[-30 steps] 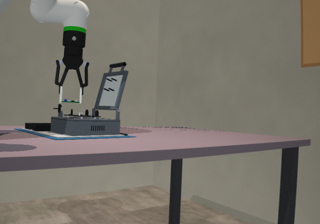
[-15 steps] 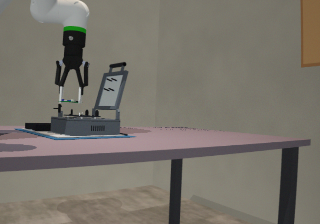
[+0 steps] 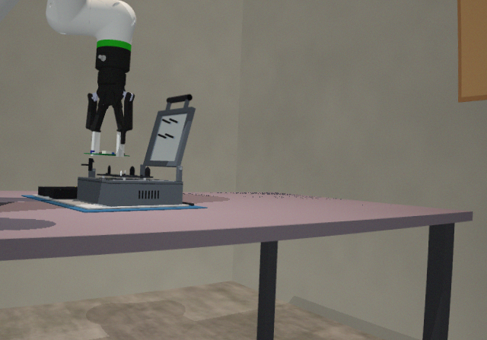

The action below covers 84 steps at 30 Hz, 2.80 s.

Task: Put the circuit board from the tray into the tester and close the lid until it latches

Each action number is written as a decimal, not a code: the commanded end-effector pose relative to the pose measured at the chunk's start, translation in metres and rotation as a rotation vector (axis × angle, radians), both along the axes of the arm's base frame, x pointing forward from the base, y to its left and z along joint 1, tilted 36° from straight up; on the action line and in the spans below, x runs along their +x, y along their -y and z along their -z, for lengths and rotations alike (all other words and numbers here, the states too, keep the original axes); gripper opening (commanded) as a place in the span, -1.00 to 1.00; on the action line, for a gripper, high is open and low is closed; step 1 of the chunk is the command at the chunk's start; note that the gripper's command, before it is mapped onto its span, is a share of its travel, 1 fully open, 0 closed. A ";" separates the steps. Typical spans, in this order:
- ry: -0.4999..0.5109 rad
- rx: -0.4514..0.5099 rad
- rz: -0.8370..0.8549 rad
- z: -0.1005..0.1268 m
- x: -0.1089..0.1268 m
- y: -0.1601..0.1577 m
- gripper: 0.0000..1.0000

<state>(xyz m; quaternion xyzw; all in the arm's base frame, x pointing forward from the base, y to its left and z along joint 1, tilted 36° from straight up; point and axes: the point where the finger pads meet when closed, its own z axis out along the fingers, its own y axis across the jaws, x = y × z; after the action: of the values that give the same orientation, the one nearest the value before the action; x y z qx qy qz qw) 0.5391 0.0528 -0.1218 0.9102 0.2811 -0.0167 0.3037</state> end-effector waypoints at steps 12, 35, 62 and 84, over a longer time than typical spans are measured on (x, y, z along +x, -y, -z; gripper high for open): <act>0.201 0.049 0.285 0.000 0.000 0.000 -0.09; 0.499 0.124 0.716 0.000 0.000 0.000 -0.09; 0.830 0.208 1.196 0.000 0.000 0.000 -0.09; 1.009 0.253 1.455 0.000 0.000 0.000 -0.09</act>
<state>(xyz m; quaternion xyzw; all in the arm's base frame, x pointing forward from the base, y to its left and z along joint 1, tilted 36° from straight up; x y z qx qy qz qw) 0.5391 0.0528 -0.1218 0.7974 -0.5208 0.2242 0.2066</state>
